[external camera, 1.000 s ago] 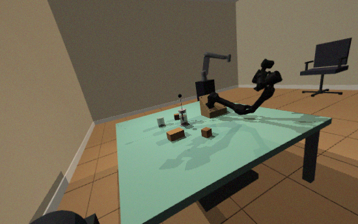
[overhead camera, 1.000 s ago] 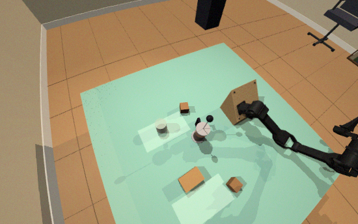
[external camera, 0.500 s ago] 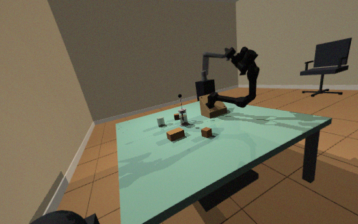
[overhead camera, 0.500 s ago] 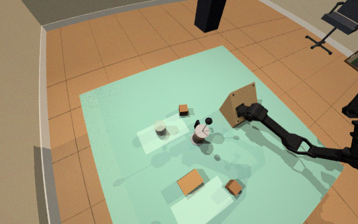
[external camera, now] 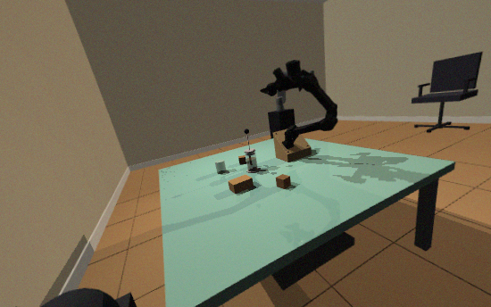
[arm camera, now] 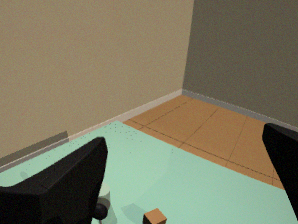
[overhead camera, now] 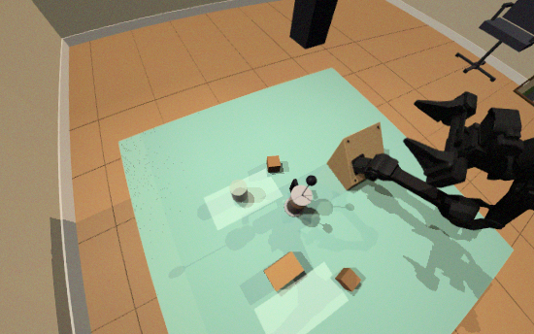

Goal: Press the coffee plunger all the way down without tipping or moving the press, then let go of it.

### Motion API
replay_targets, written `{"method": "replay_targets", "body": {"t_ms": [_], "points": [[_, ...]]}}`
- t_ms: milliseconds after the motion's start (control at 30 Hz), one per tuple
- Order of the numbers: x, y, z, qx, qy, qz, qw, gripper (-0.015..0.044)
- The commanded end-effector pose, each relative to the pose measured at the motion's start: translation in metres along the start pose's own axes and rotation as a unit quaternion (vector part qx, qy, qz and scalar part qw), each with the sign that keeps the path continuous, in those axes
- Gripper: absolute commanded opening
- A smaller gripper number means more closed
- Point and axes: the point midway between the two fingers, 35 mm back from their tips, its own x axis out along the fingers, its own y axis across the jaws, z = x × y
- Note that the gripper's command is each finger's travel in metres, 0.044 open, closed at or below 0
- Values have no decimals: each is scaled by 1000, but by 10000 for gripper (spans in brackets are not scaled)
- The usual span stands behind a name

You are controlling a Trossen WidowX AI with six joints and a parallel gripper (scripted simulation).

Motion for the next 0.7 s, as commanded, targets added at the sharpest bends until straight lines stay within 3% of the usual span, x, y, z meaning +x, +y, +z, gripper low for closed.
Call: {"method": "replay_targets", "body": {"t_ms": [0,133,267,667], "points": [[57,23,-41,-60,112,141,982,440],[90,44,-83,-84,180,308,930,440],[105,58,-112,-54,179,460,868,440],[108,72,-168,-45,171,484,857,440]]}}
